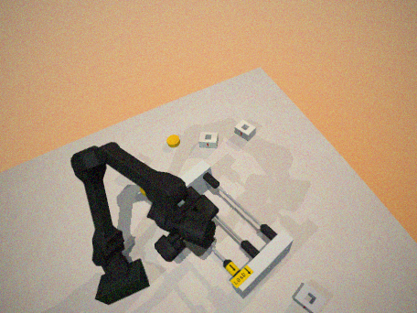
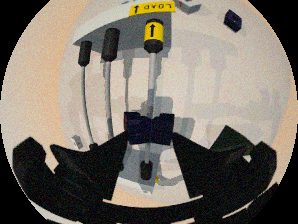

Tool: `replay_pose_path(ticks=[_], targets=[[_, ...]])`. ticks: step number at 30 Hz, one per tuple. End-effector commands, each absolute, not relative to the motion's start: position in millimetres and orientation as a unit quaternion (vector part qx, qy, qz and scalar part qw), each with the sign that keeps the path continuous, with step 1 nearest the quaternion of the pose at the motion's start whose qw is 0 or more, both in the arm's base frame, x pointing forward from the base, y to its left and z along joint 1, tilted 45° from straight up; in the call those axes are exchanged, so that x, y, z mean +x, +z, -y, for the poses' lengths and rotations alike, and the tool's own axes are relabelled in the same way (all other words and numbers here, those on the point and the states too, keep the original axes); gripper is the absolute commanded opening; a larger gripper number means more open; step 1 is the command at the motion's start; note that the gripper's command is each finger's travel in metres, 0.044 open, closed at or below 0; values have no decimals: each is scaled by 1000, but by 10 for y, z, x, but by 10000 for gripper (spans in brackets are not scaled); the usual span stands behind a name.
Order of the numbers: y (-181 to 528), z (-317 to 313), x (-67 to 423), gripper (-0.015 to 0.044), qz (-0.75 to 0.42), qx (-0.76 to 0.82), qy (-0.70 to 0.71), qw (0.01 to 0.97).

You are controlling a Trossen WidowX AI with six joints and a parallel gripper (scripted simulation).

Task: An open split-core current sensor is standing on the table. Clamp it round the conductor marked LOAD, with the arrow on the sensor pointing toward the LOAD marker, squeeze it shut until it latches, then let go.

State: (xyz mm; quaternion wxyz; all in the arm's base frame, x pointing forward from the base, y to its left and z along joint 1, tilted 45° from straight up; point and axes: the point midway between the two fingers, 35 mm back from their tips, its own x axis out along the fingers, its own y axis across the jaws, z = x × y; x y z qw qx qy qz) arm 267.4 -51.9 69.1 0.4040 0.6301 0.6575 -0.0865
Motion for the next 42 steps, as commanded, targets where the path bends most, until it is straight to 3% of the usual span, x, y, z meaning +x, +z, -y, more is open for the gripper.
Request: replay_pose_path(ticks=[1,42], targets=[[694,523,2673,0,-658,630,-86,405],[697,508,2702,0,-673,614,-96,401]])
